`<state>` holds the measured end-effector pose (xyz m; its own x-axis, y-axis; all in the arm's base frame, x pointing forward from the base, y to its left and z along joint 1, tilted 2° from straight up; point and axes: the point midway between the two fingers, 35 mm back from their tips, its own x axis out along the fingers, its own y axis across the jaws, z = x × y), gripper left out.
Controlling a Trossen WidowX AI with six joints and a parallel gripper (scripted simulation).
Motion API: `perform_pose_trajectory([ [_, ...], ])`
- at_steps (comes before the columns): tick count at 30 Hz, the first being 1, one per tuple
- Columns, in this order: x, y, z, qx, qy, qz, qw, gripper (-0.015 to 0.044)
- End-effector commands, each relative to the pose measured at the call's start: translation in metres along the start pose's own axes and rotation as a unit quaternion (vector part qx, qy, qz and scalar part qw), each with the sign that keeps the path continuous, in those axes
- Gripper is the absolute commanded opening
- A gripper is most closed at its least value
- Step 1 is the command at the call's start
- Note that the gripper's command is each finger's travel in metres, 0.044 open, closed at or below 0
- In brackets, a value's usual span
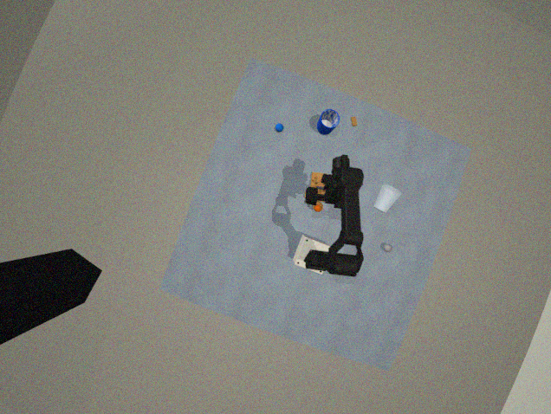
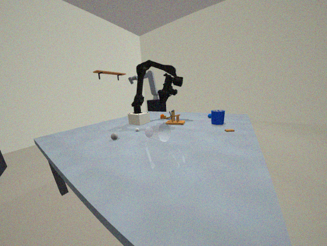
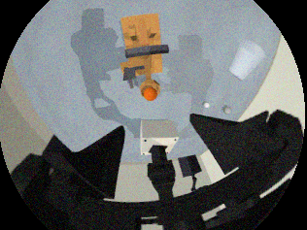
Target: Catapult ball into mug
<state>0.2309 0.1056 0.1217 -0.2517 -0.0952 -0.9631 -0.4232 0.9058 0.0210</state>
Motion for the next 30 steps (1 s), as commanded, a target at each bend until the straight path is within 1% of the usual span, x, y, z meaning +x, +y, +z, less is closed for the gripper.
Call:
perform_pose_trajectory([
  [1,-0.002,0.000,0.021,-0.006,-0.028,0.004,1.000,0.0440],
  [8,-0.032,0.001,0.083,-0.023,-0.147,0.012,0.989,0.0440],
  [15,-0.073,-0.003,0.140,-0.038,-0.264,0.014,0.964,0.0440],
  [27,-0.162,-0.011,0.217,-0.067,-0.455,0.003,0.888,0.0440],
  [30,-0.184,-0.012,0.235,-0.075,-0.491,-0.002,0.868,0.0440],
])
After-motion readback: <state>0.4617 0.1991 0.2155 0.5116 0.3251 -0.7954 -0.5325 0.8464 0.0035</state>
